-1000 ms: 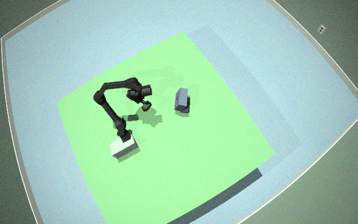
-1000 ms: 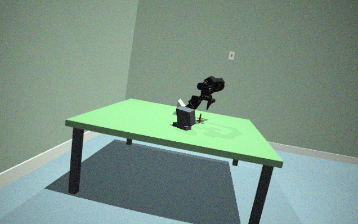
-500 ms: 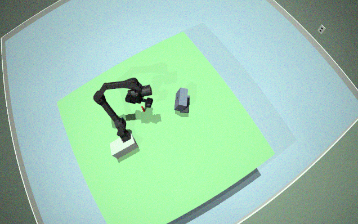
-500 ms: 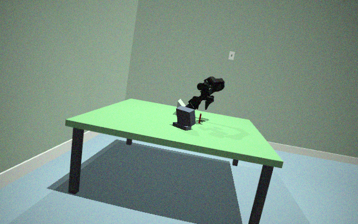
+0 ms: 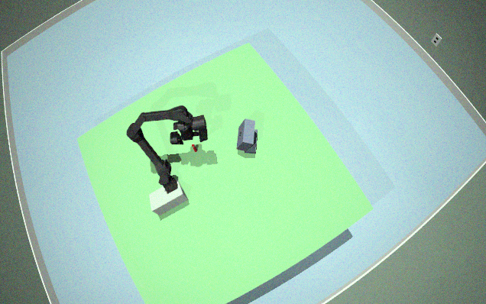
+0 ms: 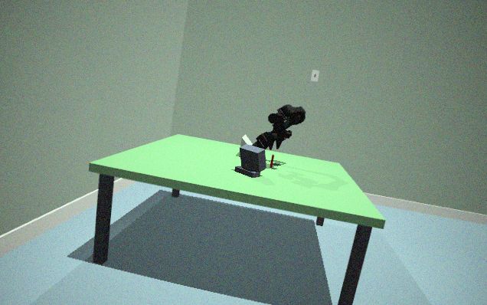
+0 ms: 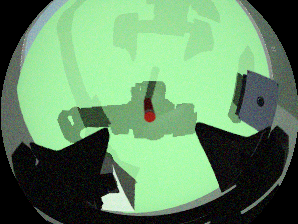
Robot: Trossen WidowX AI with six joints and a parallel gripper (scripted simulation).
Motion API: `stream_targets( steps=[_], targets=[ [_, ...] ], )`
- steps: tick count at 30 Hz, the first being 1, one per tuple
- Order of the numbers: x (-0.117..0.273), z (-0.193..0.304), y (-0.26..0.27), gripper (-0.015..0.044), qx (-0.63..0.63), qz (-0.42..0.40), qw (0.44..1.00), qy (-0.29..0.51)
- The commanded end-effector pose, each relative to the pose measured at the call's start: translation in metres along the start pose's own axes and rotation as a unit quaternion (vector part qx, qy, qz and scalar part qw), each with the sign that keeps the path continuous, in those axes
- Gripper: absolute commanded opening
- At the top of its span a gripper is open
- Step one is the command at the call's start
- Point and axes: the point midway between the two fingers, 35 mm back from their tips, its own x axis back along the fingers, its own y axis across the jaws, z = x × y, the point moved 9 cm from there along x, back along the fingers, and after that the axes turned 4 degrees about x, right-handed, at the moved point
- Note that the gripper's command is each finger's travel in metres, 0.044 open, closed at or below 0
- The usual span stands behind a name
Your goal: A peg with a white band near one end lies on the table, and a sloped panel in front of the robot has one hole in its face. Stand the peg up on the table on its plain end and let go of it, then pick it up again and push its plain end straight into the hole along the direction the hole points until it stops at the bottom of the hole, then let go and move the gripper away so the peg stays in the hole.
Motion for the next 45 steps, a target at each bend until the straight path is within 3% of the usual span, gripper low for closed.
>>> stream_targets(
  steps=[1, 23, 45],
  targets=[
    [-0.0025, 0.0007, 0.0005, 0.0440, 0.060, -0.002, 0.998, -0.002],
    [-0.0060, 0.0006, 0.0006, 0.0440, 0.333, -0.002, 0.943, -0.003],
    [-0.0095, 0.0004, 0.0008, 0.0440, 0.581, -0.001, 0.814, -0.004]
  ],
)
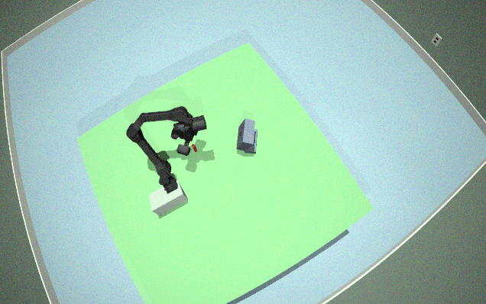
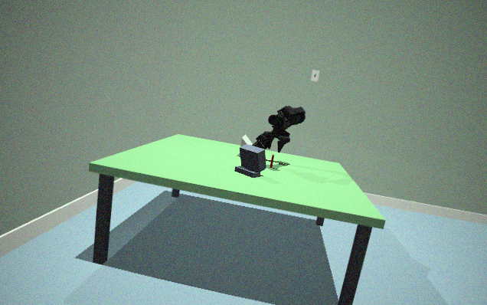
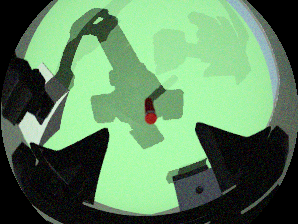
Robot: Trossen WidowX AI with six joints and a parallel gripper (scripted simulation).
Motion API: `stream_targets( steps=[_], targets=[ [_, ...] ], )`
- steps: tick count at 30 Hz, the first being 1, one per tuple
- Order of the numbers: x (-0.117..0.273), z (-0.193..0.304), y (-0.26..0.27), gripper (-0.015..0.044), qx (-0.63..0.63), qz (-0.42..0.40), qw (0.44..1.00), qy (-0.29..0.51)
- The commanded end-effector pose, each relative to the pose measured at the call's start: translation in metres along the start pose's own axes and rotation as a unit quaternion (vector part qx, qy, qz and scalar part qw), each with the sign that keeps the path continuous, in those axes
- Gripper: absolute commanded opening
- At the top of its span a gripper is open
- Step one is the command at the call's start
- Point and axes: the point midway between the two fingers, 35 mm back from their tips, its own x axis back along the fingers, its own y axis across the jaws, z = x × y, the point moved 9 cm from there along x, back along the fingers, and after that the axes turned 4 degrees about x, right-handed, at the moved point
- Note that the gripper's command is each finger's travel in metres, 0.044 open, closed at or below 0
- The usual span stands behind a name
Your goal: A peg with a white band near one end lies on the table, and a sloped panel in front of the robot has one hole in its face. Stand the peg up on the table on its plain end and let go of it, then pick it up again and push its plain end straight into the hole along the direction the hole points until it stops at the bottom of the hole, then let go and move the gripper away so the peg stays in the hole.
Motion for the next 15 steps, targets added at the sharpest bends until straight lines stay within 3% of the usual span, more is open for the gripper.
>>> stream_targets(
  steps=[1, 15],
  targets=[
    [-0.0024, -0.0003, 0.0008, 0.0440, 0.059, 0.001, 0.998, -0.003],
    [-0.0041, -0.0003, 0.0007, 0.0440, 0.129, 0.001, 0.992, -0.003]
  ],
)
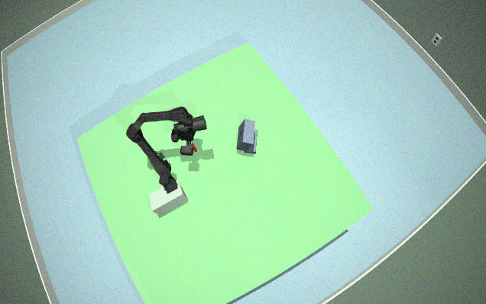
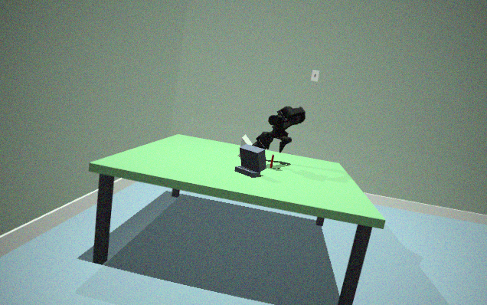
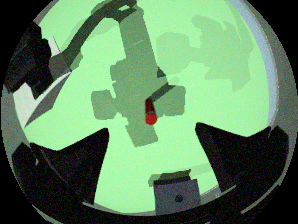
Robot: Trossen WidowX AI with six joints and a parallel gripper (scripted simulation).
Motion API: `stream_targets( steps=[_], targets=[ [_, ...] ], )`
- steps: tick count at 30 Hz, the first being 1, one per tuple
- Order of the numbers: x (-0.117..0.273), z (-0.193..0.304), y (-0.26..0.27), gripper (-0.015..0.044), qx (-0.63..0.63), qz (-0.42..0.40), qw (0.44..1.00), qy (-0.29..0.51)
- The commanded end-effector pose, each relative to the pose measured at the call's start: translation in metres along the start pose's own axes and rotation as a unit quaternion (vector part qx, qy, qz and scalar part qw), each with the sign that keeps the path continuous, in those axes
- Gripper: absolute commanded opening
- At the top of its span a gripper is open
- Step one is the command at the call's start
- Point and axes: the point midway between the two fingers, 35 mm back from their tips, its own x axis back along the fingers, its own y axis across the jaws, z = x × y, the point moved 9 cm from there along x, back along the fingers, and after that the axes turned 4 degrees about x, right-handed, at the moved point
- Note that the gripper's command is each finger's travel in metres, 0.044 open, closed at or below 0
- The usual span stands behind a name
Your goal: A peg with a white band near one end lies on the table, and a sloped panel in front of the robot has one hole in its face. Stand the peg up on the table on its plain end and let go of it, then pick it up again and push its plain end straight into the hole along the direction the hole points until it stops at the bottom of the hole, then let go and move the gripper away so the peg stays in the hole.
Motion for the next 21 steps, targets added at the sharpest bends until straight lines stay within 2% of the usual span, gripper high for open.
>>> stream_targets(
  steps=[1, 21],
  targets=[
    [-0.003, 0.000, 0.001, 0.0440, 0.008, 0.001, 1.000, -0.002],
    [-0.034, 0.001, 0.000, 0.0440, 0.008, 0.000, 1.000, -0.001]
  ],
)
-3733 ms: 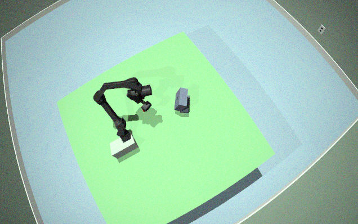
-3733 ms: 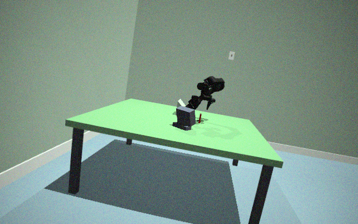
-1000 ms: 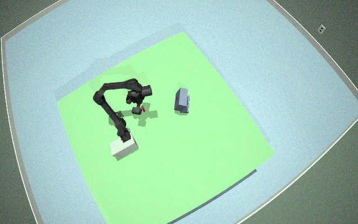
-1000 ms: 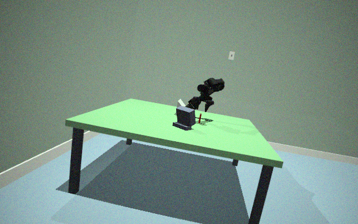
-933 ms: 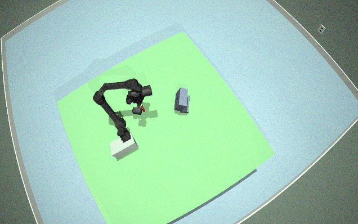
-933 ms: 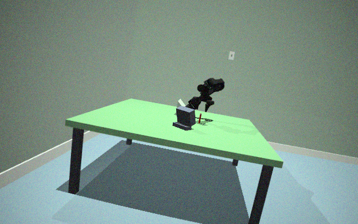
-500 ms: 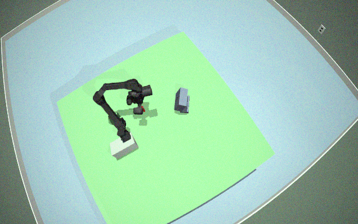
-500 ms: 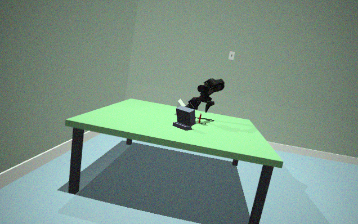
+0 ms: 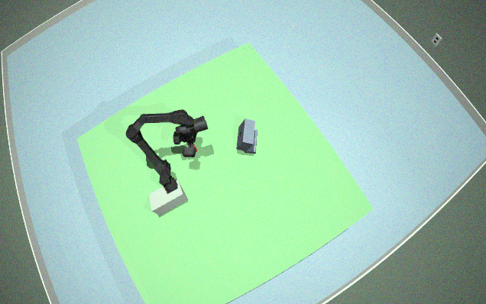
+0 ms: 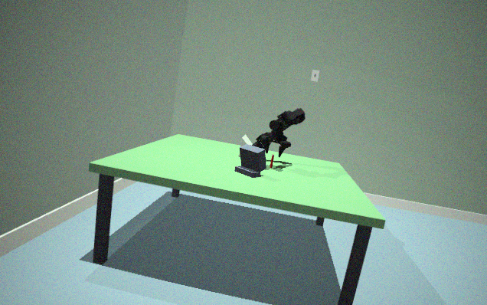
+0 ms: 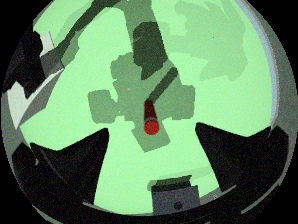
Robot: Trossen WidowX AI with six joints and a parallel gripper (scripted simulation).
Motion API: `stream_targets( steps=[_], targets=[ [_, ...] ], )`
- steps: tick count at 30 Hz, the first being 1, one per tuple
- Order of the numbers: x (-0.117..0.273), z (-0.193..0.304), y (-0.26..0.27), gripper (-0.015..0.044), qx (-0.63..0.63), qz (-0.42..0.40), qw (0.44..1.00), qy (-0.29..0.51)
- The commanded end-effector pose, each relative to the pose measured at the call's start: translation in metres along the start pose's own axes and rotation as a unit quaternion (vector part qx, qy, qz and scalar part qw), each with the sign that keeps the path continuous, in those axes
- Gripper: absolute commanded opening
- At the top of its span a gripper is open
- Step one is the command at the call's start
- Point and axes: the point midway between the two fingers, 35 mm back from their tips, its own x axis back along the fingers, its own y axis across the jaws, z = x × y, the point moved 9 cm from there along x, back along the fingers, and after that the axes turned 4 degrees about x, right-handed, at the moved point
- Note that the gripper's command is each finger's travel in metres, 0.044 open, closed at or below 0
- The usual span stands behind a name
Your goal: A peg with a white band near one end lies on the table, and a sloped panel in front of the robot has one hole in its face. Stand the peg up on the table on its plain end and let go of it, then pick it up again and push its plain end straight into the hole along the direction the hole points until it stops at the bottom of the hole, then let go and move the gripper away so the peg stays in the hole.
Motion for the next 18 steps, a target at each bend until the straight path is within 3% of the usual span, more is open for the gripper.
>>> stream_targets(
  steps=[1, 18],
  targets=[
    [-0.010, -0.001, 0.001, 0.0440, -0.004, 0.001, 1.000, -0.005],
    [-0.037, -0.004, 0.001, 0.0440, -0.004, 0.003, 1.000, -0.006]
  ],
)
